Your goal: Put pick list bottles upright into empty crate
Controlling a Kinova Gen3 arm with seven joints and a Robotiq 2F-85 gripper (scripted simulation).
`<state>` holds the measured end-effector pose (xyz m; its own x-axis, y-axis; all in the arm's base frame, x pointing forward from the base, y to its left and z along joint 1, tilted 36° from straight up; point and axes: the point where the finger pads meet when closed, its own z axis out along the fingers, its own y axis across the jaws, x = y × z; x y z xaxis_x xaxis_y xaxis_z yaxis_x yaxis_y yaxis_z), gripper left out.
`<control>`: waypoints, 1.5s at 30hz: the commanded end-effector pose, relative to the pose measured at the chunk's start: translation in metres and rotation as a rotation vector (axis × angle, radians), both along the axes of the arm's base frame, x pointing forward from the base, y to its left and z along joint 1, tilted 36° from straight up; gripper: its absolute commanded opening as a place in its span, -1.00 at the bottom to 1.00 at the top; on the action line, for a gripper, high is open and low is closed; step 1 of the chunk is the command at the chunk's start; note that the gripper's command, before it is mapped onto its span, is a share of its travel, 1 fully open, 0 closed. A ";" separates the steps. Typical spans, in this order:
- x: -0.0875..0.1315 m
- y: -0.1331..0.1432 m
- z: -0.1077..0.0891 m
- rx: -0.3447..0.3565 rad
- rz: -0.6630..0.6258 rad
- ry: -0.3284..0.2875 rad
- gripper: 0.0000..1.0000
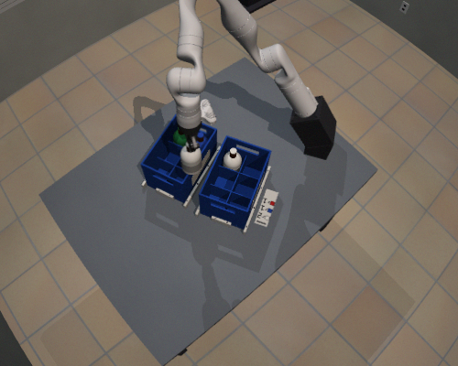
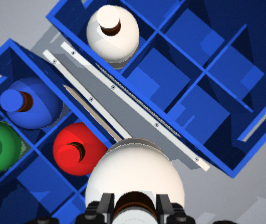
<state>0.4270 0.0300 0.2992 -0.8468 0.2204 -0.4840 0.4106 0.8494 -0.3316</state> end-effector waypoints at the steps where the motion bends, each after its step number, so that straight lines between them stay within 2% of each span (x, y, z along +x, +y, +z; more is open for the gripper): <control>1: -0.004 0.004 -0.003 0.001 0.001 -0.001 -0.80; 45: -0.060 0.040 -0.048 0.001 0.001 -0.001 -0.80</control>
